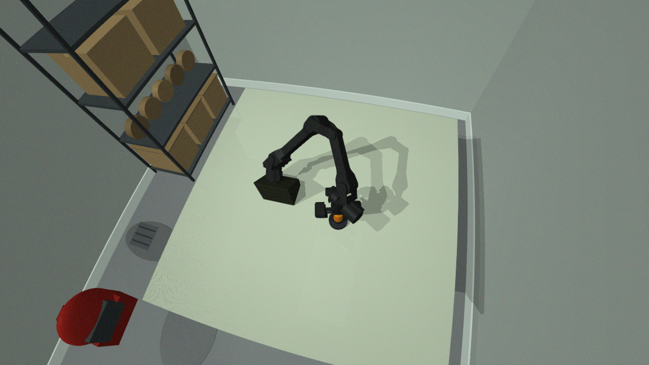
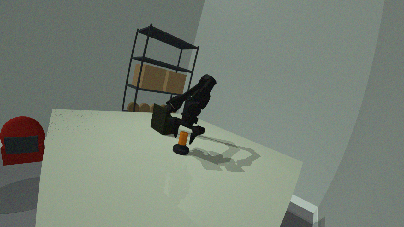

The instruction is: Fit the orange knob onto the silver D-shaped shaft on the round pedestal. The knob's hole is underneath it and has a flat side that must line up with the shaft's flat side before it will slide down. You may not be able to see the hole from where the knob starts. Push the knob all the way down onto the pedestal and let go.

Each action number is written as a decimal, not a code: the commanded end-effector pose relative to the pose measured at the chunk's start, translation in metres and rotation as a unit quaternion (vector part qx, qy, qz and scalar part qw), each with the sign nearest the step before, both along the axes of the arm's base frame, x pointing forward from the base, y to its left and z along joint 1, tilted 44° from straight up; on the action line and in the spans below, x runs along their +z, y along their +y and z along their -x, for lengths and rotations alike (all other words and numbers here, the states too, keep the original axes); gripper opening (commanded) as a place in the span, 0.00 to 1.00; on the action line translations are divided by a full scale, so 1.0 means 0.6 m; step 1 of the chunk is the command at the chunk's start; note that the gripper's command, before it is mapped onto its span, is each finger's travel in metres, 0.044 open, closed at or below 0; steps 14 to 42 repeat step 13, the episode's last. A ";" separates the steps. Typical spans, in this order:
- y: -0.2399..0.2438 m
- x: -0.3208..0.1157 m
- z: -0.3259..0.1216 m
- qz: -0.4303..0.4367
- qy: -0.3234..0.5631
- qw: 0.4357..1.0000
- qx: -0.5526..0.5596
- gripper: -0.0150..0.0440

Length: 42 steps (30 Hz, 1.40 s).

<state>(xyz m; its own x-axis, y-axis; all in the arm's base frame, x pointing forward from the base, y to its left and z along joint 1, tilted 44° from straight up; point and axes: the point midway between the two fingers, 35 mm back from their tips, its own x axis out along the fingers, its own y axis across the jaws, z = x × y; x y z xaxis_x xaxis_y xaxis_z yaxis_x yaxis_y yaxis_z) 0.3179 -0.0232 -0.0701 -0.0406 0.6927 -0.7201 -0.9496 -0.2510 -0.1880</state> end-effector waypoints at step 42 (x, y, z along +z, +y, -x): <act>-0.111 0.105 -0.011 0.005 -0.005 1.000 -0.002 1.00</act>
